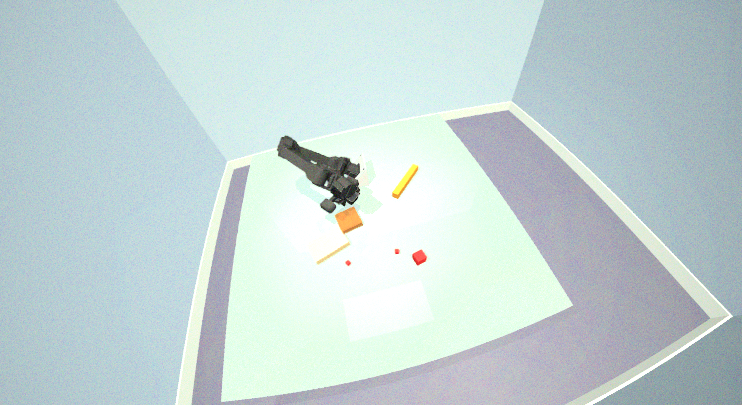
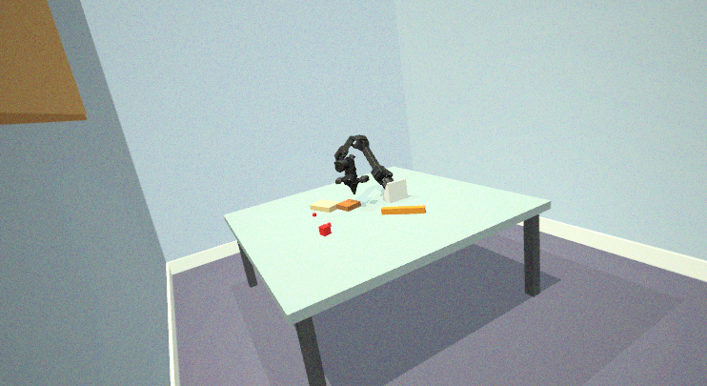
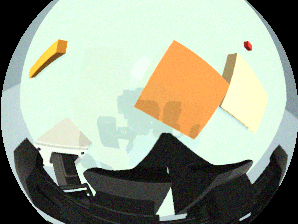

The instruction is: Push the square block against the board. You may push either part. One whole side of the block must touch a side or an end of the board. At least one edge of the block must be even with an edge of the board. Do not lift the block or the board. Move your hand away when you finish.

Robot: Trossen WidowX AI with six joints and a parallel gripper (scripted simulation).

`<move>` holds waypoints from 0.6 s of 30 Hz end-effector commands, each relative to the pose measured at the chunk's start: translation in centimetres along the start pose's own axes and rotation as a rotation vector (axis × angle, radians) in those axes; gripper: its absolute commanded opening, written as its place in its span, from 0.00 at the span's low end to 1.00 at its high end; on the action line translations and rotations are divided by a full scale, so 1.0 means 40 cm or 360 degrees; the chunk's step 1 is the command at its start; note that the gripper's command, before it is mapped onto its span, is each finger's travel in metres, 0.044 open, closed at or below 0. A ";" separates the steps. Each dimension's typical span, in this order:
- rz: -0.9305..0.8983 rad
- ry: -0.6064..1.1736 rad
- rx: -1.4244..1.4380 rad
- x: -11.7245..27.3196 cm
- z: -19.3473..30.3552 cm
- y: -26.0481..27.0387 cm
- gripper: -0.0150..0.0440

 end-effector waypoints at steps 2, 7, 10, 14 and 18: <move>0.0010 0.0009 -0.0291 -0.002 0.044 -0.021 0.25; 0.0018 0.0017 -0.0562 -0.004 0.085 -0.037 0.25; 0.0024 0.0023 -0.0715 -0.005 0.109 -0.044 0.25; 0.0025 0.0024 -0.0750 -0.005 0.114 -0.046 0.25; 0.0024 0.0023 -0.0750 -0.010 0.114 -0.046 0.25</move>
Point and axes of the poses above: the point midway between the two fingers, 35 mm back from their tips, its own x axis back along the fingers, its own y axis across the jaws, z = x × y, the point moved 10 cm from there along x, back along the fingers, and after that the axes turned 6 degrees about x, right-handed, at the moved point
